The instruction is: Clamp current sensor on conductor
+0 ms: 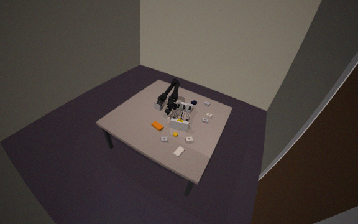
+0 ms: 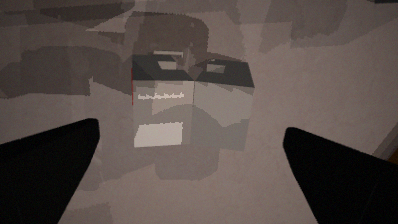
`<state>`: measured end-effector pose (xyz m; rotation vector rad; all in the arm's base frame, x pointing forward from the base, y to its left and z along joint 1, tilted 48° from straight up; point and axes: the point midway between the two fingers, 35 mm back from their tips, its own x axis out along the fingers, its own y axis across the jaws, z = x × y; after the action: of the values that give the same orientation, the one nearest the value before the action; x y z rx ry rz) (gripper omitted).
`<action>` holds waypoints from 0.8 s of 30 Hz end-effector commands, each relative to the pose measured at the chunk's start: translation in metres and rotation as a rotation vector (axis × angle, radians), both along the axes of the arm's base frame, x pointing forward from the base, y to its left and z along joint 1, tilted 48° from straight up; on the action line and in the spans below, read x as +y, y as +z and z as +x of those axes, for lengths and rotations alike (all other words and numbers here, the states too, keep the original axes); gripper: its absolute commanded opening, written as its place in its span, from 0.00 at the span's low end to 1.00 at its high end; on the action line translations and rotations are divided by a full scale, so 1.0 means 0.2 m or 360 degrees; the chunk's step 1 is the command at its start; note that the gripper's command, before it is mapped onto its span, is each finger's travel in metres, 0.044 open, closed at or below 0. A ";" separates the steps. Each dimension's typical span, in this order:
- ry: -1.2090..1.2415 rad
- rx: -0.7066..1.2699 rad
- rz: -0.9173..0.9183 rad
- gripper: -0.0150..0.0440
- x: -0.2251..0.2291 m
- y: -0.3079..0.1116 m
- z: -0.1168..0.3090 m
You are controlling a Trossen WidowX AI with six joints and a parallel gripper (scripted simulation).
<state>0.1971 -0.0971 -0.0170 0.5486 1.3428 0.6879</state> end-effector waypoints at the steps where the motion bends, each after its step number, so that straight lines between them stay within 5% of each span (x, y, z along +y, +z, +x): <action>1: -0.0005 0.0011 0.0016 1.00 0.03 -0.01 -0.01; 9: 0.0001 0.0000 0.0000 0.69 0.00 0.00 0.00; 20: 0.0001 0.0000 0.0000 0.56 0.00 0.00 0.00; 24: 0.0000 0.0002 0.0000 0.39 -0.03 0.02 0.00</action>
<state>0.1961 -0.0963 -0.0162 0.5578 1.3452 0.6896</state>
